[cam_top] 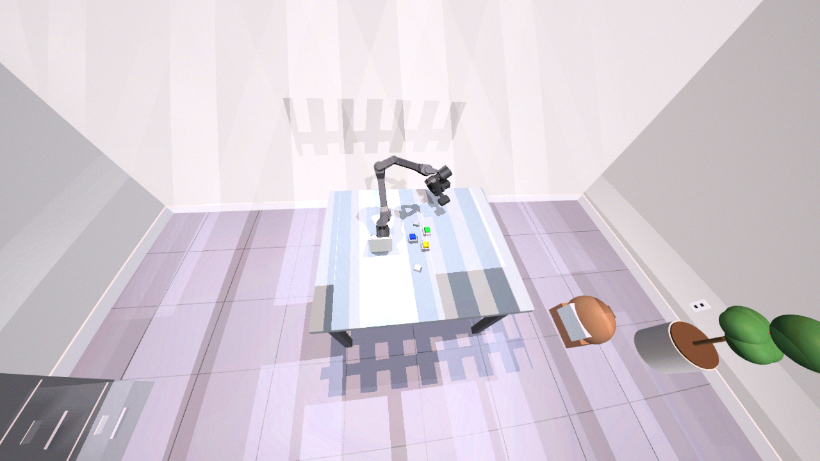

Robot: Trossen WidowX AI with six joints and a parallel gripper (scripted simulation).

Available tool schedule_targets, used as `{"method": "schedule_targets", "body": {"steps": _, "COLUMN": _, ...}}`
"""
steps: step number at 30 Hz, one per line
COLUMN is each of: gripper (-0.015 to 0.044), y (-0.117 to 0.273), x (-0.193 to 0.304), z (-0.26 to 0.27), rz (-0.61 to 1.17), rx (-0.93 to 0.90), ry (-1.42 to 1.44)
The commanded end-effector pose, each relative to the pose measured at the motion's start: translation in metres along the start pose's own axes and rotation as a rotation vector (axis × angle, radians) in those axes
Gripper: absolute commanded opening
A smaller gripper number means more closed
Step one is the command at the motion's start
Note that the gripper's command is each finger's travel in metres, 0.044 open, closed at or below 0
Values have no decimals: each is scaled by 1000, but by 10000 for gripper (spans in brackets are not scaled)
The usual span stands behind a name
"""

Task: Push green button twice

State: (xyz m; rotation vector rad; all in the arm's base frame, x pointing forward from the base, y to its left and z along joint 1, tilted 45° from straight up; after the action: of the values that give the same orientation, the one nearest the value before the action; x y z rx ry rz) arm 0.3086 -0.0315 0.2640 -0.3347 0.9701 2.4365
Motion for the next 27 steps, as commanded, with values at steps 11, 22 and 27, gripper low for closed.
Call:
{"method": "schedule_targets", "body": {"steps": 11, "gripper": 400, "y": 42, "x": 51, "z": -131, "rz": 422, "rx": 105, "ry": -303}}
{"method": "schedule_targets", "body": {"steps": 22, "gripper": 216, "y": -13, "x": 76, "z": -133, "rz": 421, "rx": 102, "ry": -303}}
{"method": "schedule_targets", "body": {"steps": 27, "gripper": 85, "y": -13, "x": 76, "z": -133, "rz": 421, "rx": 102, "ry": -303}}
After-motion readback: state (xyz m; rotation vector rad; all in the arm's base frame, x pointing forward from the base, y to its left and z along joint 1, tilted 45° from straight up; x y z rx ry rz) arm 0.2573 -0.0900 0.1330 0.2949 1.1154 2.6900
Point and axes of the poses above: the point midway between the two fingers, 35 mm back from their tips, its own y axis back along the fingers, its own z axis across the jaws, x = y × z, the point moved 10 cm from there along y, back along the fingers, and after that the axes turned 9 degrees about -y, right-handed, at the moved point
